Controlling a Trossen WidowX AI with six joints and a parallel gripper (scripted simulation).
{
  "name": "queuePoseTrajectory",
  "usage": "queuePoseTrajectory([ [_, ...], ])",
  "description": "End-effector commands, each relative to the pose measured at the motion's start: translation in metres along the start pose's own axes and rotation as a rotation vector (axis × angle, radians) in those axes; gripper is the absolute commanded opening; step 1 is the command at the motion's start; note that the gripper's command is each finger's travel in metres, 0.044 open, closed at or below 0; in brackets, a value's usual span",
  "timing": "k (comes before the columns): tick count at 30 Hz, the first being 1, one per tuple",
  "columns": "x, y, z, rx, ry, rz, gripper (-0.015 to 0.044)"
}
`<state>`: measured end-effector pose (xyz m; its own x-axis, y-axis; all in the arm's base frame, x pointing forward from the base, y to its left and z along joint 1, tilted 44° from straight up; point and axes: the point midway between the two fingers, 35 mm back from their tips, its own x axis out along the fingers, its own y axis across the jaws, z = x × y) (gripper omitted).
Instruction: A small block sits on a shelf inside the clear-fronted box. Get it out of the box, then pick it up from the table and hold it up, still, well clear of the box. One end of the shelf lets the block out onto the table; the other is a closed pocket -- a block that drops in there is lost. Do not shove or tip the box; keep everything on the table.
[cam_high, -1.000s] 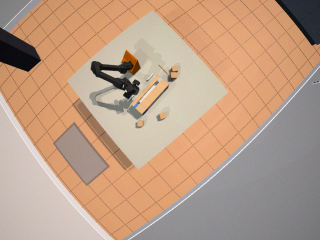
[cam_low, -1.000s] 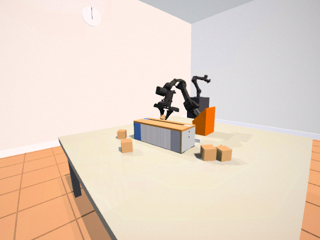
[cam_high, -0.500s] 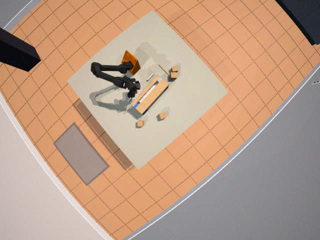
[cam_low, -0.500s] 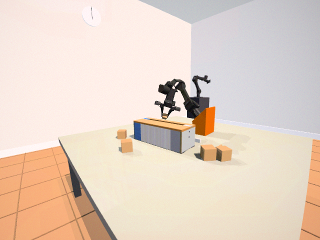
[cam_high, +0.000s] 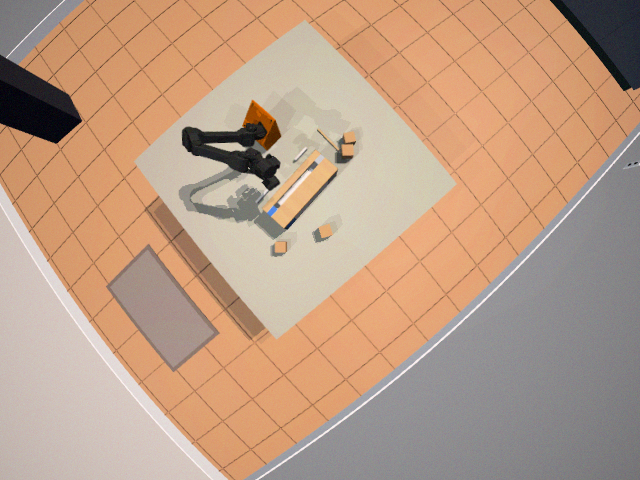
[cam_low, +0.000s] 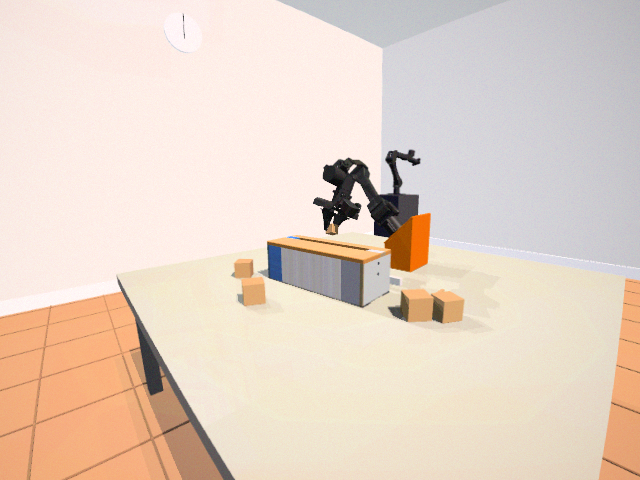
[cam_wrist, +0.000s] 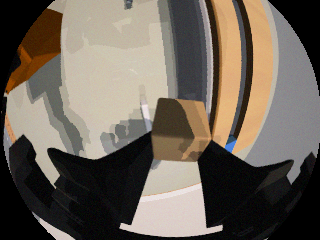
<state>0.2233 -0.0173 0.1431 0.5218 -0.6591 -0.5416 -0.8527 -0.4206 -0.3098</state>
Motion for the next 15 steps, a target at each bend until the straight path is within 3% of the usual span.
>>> queuePoseTrajectory([
  [1,-0.003,-0.001,-0.001,-0.148,0.017,-0.010,0.0000],
  [15,-0.017,-0.004,-0.001,-0.746,0.092,-0.036,0.0000],
])
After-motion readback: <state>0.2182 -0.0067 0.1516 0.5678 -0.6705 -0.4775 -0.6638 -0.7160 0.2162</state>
